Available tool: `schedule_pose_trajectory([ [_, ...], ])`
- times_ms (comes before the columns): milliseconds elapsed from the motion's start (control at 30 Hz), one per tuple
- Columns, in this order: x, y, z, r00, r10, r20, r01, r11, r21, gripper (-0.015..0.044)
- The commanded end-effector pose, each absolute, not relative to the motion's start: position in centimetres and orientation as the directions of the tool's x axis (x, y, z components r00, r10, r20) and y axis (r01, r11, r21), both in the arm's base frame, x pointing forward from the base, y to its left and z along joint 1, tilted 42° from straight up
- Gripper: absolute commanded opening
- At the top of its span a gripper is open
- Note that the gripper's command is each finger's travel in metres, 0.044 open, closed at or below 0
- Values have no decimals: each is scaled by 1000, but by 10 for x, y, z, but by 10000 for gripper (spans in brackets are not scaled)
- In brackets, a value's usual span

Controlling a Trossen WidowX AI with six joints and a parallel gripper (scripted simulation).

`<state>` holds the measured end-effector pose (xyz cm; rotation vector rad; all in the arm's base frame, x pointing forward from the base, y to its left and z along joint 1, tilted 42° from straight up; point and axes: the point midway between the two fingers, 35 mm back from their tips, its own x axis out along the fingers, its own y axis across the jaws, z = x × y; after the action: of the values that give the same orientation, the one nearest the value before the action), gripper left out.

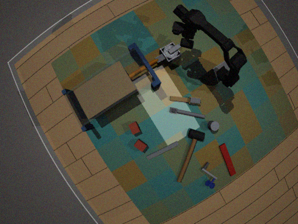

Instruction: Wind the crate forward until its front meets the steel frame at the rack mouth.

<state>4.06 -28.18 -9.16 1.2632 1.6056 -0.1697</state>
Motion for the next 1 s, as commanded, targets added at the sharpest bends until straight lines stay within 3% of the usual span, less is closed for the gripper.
schedule_pose_trajectory([
  [0,40,-282,-91,89,635,-768,779,436,450,0],
  [167,40,-282,-91,89,635,-768,779,436,450,0],
  [233,41,-282,-91,93,632,-770,736,477,481,53],
  [467,39,-281,-89,91,633,-768,154,753,639,236],
  [633,39,-281,-87,89,635,-768,-332,745,578,368],
  [733,38,-281,-86,89,635,-767,-467,707,531,440],
  [967,38,-281,-86,89,635,-767,-467,707,531,440],
])
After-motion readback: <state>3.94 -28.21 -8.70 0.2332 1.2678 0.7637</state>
